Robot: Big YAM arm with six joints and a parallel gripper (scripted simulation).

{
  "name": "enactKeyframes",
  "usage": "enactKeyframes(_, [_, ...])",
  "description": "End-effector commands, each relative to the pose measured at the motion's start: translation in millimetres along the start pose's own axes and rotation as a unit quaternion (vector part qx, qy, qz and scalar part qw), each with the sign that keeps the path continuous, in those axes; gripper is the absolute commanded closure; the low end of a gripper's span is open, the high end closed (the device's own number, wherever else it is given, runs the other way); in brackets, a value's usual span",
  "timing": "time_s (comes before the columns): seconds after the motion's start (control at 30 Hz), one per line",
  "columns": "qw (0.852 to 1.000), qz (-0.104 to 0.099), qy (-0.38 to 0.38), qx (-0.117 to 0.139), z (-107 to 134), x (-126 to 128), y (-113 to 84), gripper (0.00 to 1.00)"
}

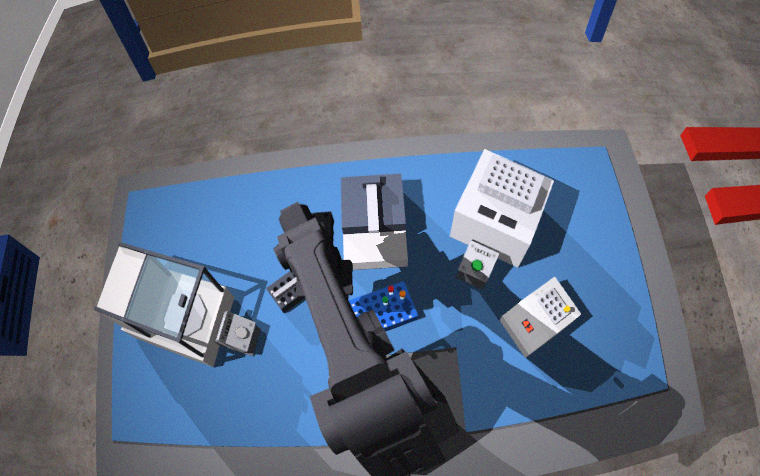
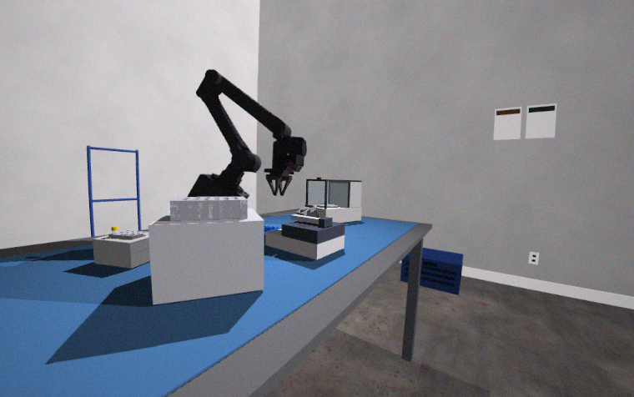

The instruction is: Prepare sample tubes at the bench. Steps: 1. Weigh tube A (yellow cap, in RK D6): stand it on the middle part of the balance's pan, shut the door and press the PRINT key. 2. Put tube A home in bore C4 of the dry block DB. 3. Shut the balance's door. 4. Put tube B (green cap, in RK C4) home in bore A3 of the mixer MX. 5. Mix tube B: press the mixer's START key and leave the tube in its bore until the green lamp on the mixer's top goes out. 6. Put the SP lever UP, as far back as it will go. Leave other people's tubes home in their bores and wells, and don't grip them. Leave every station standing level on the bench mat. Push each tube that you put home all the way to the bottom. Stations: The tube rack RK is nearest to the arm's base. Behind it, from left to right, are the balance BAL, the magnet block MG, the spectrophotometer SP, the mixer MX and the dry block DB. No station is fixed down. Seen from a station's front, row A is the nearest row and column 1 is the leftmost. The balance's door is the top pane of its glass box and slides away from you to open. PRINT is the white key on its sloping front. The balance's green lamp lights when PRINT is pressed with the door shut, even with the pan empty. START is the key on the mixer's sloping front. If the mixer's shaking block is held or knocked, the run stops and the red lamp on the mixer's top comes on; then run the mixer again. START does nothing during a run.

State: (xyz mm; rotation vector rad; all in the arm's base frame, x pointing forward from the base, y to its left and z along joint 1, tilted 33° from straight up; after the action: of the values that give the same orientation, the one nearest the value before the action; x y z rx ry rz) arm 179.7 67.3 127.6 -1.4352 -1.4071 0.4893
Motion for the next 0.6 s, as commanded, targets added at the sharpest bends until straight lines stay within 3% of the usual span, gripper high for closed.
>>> enactKeyframes(0.0, [0.996, -0.036, -0.079, -0.015, -27, 16, -13.2, 0.64])
enactKeyframes(0.03, [0.996, -0.036, -0.079, -0.015, -27, 16, -13.2, 0.64])
enactKeyframes(0.07, [0.995, -0.023, -0.093, 0.007, -12, -5, 6.7, 0.64])
enactKeyframes(0.3, [0.992, -0.022, -0.125, 0.006, -31, -55, 32.3, 0.64])
enactKeyframes(0.37, [0.991, -0.024, -0.132, -0.015, -55, -55, 25.4, 0.64])
enactKeyframes(0.43, [0.991, -0.024, -0.132, -0.015, -55, -55, 25.8, 0.64])
enactKeyframes(0.57, [0.987, -0.022, -0.159, -0.001, -48, -82, 45.4, 0.64])
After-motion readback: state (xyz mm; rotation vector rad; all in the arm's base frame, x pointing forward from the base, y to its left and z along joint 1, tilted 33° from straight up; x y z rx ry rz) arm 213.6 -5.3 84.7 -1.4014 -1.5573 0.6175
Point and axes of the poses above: the point where the finger pads meet when closed, its own y axis out along the fingers, its own x axis across the jaws, z = x × y, the point moved 3 cm from there along -y, back along the fingers, and after that the axes turned 15 degrees about y, right-handed, at the moved point
